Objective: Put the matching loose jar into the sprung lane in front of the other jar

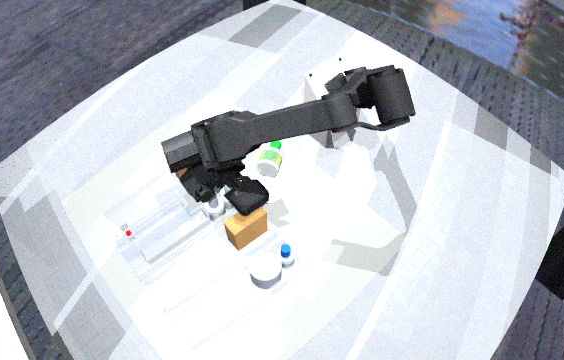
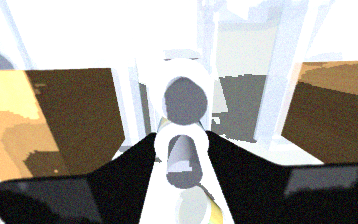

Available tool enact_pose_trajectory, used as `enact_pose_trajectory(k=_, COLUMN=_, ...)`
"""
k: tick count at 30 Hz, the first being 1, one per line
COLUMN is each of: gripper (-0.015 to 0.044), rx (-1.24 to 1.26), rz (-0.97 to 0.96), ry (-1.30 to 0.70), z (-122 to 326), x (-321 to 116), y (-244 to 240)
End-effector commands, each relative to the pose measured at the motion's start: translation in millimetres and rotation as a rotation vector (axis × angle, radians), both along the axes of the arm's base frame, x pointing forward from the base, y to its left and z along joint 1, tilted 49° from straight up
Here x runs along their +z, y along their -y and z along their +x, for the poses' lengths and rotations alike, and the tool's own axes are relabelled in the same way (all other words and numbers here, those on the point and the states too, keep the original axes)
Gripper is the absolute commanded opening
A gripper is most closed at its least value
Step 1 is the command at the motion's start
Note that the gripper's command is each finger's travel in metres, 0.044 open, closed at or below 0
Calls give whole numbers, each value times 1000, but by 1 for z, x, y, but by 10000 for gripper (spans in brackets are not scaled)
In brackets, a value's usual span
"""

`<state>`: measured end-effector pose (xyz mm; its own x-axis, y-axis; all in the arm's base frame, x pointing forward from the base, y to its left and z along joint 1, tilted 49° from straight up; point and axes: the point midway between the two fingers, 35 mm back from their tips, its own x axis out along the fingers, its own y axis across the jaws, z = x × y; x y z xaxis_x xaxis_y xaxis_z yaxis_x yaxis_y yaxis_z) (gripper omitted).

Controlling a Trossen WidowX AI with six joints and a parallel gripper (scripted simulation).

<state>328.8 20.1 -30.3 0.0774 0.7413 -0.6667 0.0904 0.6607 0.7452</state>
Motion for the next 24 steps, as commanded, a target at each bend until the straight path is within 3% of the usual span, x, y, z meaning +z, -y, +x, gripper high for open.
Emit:
enact_pose_trajectory(k=1, gripper=0, rx=1, rz=3, ry=6, z=-1, x=0, y=0)
enact_pose_trajectory(k=10, gripper=0, rx=1, rz=3, ry=6, z=-1, x=0, y=0)
enact_pose_trajectory(k=21, gripper=289, rx=1, rz=3, ry=6, z=0, x=0, y=0)
enact_pose_trajectory(k=24, gripper=299, rx=1, rz=3, ry=6, z=-1, x=0, y=1)
